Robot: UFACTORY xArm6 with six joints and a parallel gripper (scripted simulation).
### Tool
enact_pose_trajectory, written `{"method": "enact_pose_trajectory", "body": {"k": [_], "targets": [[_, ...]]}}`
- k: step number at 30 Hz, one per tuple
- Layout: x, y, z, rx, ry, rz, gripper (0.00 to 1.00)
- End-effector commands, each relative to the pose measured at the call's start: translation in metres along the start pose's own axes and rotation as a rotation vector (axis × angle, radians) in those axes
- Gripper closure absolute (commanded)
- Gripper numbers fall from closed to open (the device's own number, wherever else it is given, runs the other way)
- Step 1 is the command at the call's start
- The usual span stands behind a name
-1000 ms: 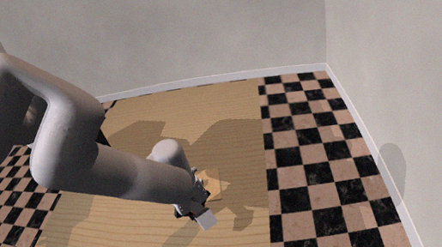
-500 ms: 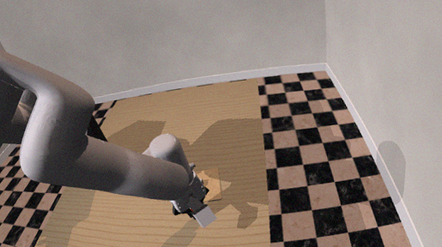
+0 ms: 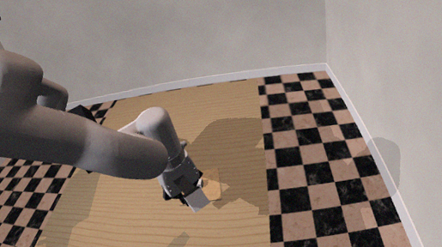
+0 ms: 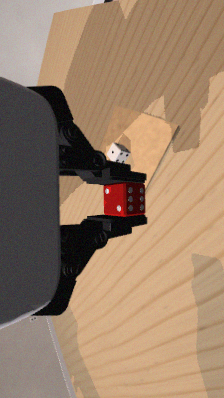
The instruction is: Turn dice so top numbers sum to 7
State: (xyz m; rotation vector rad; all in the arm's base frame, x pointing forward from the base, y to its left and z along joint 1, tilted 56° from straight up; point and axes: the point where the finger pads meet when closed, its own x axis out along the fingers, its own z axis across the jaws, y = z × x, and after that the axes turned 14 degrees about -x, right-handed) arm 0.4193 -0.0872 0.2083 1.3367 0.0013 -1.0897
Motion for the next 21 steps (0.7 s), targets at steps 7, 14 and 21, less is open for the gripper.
{"method": "enact_pose_trajectory", "body": {"k": [7, 14, 21], "targets": [[-0.008, 0.001, 0.0, 0.0, -0.003, -0.001, 0.79], [-0.007, -0.004, -0.03, -0.192, 0.001, -0.009, 0.79], [-0.007, -0.014, -0.07, -0.441, 0.003, -0.011, 0.79]]}}
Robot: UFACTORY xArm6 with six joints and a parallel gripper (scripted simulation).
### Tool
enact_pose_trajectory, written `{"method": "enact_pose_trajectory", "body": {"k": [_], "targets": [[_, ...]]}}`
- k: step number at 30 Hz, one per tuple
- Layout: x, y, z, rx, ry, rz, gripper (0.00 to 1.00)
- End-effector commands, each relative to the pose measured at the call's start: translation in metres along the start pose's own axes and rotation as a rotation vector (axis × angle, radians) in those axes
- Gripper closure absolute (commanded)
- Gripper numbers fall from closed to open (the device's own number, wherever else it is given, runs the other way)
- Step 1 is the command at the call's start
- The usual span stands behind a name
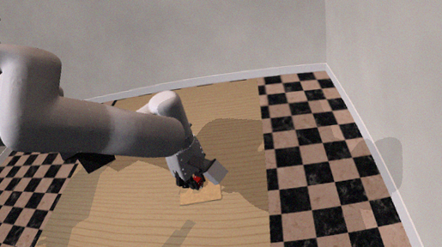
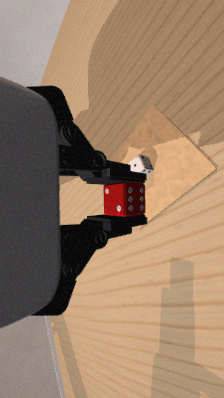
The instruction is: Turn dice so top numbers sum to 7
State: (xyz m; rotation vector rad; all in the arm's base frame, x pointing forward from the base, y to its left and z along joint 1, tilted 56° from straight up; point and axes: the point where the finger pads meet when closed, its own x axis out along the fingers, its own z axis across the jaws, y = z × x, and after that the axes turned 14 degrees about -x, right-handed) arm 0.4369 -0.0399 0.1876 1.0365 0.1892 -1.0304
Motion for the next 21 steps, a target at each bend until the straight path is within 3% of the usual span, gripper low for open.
{"method": "enact_pose_trajectory", "body": {"k": [1, 9, 21], "targets": [[0.001, 0.004, -0.029, -0.172, -0.007, -0.011, 0.79], [-0.002, 0.002, -0.071, -0.413, -0.013, -0.005, 0.79], [-0.002, 0.002, -0.072, -0.418, -0.013, -0.005, 0.79]]}}
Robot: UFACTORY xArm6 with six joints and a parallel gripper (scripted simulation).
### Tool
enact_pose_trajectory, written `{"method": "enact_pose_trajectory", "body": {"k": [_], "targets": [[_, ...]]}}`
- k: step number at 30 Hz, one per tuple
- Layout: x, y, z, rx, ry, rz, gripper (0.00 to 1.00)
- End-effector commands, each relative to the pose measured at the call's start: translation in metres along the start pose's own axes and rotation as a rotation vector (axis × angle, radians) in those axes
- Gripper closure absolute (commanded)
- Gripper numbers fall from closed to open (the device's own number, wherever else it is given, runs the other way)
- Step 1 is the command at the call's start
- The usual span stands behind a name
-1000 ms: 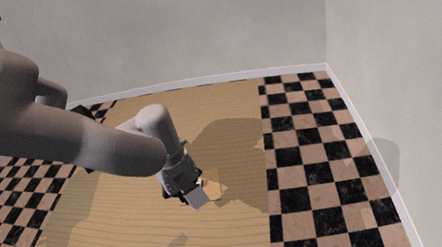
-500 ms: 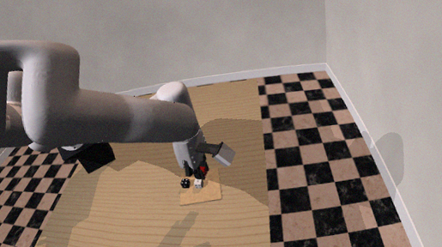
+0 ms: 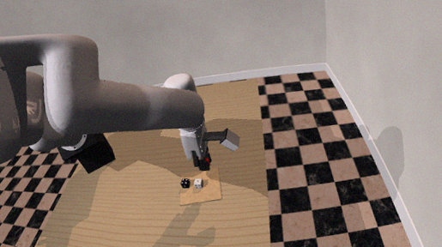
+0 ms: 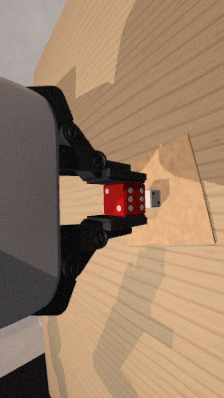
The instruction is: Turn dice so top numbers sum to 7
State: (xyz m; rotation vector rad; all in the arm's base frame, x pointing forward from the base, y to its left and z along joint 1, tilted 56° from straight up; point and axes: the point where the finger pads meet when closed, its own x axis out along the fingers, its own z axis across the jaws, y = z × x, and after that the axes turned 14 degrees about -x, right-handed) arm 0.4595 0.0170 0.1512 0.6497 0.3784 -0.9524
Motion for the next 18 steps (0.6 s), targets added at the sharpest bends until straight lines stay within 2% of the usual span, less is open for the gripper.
{"method": "enact_pose_trajectory", "body": {"k": [1, 8, 18], "targets": [[-0.001, 0.001, 0.0, -0.001, 0.001, 0.002, 0.79], [0.007, 0.001, 0.0, -0.001, 0.001, 0.001, 0.79], [0.042, 0.001, 0.0, -0.001, 0.001, 0.001, 0.79]]}}
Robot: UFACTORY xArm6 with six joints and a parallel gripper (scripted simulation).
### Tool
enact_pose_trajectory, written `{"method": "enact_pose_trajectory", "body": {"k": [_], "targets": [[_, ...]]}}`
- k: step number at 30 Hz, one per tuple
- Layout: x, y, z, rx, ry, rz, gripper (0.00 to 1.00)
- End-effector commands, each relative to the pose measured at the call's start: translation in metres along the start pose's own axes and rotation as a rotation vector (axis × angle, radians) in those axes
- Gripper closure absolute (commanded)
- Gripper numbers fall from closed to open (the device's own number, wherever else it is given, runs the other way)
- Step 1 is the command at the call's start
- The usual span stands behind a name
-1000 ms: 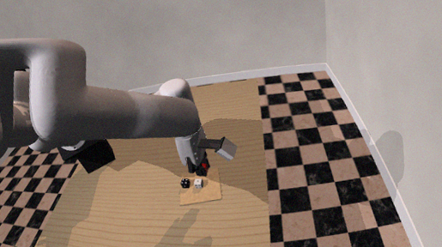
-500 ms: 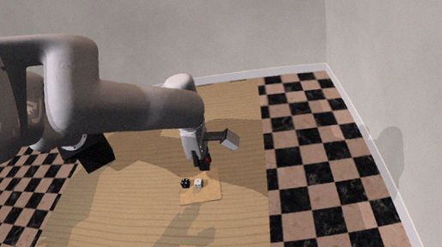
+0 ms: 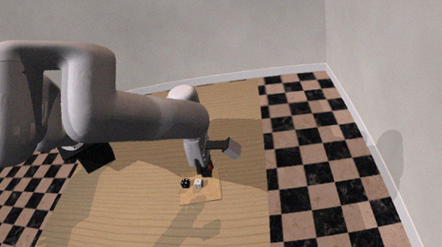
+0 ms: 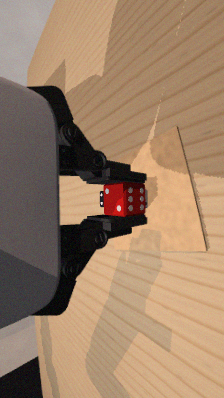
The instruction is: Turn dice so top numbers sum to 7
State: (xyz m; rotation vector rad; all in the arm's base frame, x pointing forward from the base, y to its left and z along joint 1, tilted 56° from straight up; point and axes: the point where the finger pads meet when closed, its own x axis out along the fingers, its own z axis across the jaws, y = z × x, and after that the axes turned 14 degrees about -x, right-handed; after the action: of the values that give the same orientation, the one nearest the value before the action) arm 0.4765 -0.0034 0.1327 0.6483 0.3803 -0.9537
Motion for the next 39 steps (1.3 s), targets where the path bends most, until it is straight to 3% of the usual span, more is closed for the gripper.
{"method": "enact_pose_trajectory", "body": {"k": [1, 14, 39], "targets": [[0.009, 0.002, 0.0, 0.001, 0.0, 0.003, 0.79], [0.059, 0.003, 0.0, 0.001, 0.0, 0.003, 0.79], [0.063, 0.003, 0.0, 0.001, 0.0, 0.003, 0.79]]}}
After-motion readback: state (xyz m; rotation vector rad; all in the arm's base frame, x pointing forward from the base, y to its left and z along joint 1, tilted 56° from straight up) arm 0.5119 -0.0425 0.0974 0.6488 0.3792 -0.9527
